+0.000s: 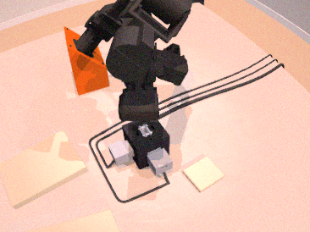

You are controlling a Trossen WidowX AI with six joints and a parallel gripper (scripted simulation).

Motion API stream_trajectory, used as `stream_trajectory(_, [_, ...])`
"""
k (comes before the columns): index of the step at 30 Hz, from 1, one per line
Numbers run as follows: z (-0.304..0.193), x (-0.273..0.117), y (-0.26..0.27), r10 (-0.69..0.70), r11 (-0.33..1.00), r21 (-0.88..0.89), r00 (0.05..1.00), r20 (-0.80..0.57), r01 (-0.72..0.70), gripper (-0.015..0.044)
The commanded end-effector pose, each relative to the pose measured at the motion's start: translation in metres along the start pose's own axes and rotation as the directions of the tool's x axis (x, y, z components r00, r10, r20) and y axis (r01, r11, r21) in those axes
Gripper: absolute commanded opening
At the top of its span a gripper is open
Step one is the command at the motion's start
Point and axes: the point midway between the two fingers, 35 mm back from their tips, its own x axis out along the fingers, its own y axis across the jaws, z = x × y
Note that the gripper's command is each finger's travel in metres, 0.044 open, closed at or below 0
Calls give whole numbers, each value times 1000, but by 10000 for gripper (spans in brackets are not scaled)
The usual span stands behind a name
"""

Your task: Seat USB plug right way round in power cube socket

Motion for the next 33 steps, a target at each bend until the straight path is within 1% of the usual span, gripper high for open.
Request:
stream_trajectory(1, [0,1,0,1,996,89,1000,-1,-1,0])
stream_trajectory(8, [0,1,0,1,963,269,1000,-1,-1,0])
stream_trajectory(16, [0,1,0,1,886,463,1000,-1,-1,0])
stream_trajectory(24, [0,1,0,1,771,637,1000,-1,0,0])
stream_trajectory(33, [0,1,0,1,600,800,1000,-1,0,0])
